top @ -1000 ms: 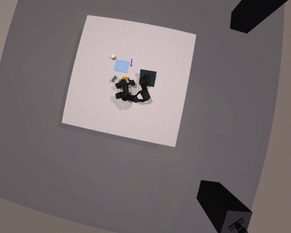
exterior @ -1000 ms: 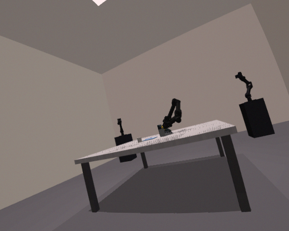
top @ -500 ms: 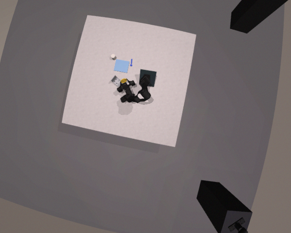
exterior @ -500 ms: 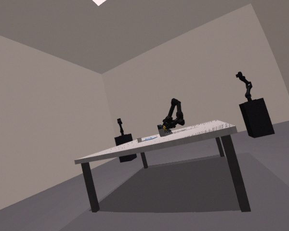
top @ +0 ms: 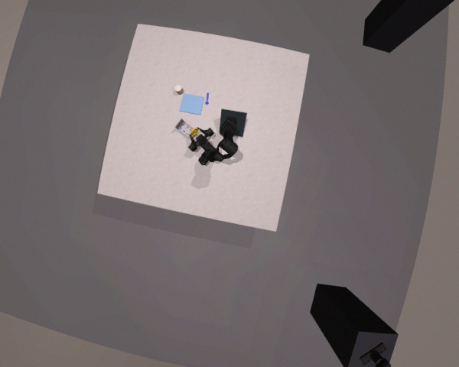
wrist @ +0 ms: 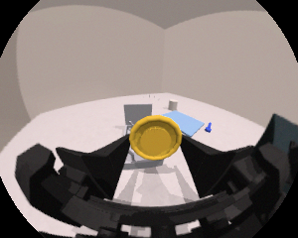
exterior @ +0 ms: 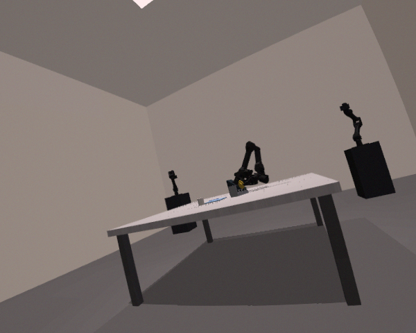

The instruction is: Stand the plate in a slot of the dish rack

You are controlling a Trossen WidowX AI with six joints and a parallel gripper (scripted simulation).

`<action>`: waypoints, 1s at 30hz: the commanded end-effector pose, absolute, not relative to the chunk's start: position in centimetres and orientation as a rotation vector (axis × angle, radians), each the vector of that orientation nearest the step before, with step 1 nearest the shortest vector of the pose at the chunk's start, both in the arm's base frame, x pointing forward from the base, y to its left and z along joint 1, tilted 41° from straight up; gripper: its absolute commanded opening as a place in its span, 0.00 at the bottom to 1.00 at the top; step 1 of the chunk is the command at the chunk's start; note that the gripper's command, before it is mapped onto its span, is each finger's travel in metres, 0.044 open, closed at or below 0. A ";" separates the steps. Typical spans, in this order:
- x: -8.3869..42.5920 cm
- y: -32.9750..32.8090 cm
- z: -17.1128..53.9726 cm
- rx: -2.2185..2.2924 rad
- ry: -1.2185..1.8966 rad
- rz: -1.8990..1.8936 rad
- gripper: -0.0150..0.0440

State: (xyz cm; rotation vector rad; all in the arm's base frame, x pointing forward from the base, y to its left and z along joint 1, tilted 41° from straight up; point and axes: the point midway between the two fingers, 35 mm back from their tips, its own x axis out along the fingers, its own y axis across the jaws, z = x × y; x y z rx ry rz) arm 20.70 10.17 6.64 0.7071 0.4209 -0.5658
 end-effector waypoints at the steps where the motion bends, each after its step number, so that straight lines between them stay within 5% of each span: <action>1: 20.4 10.5 7.0 0.715 0.365 -0.516 0.25; 30: 21.8 10.8 7.0 0.738 0.279 -0.417 0.25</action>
